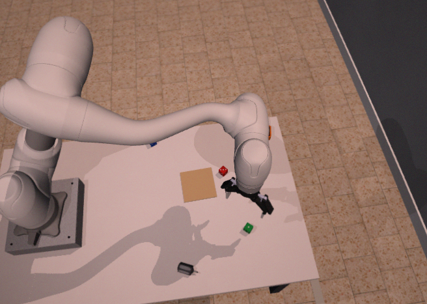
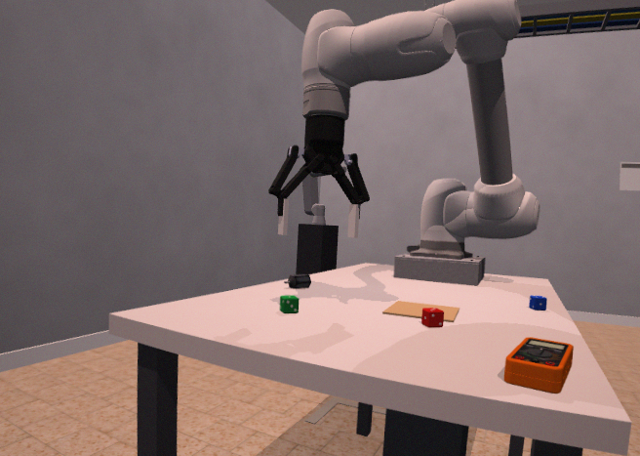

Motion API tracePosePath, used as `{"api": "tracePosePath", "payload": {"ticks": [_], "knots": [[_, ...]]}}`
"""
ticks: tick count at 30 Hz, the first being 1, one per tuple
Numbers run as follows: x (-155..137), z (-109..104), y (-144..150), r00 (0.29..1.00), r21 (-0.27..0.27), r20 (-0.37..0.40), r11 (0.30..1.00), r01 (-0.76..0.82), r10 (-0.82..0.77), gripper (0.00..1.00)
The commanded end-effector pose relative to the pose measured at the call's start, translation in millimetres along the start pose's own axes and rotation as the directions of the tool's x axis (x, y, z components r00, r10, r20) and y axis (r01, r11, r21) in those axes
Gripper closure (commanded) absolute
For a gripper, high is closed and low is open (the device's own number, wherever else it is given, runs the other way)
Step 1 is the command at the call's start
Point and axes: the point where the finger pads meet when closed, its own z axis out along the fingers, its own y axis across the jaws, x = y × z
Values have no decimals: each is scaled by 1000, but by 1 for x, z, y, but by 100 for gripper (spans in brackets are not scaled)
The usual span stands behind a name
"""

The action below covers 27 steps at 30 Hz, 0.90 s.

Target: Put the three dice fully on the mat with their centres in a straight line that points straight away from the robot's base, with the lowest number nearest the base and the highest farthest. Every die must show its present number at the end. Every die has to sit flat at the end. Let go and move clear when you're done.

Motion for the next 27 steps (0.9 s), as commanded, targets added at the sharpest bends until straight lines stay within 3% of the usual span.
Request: {"api": "tracePosePath", "payload": {"ticks": [1, 19, 27], "knots": [[-28, 3, 37, 999, 5, 6, 999, -44, 44, 0], [-33, 5, 42, 997, 6, 7, 997, -77, 77, 0], [-33, 14, 41, 935, 2, 6, 935, -354, 354, 0]]}}
